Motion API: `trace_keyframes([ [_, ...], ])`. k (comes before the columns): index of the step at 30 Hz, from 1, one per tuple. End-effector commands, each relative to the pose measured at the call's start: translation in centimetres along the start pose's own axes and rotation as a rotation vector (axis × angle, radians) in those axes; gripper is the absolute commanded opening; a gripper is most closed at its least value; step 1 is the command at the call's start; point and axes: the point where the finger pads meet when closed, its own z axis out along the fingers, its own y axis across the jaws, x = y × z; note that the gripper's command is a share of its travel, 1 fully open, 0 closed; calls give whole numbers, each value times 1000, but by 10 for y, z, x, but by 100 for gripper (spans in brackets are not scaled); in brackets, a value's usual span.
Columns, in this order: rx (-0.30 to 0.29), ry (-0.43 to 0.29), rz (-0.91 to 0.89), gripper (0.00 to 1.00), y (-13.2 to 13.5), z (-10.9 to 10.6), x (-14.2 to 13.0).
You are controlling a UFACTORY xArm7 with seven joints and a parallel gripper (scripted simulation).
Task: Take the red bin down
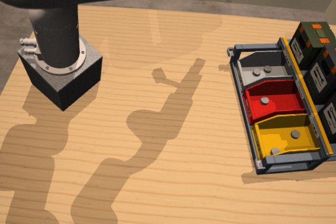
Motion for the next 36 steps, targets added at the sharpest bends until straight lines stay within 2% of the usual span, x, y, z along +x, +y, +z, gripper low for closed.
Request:
trace_keyframes([
  [1, -2, -1, -2, 100, 1, 0, 0],
  [17, -2, -1, -2, 100, -2, 4, -1],
  [22, -2, -1, -2, 100, -29, -2, 37],
  [36, -2, -1, -2, 100, -27, -1, 34],
])
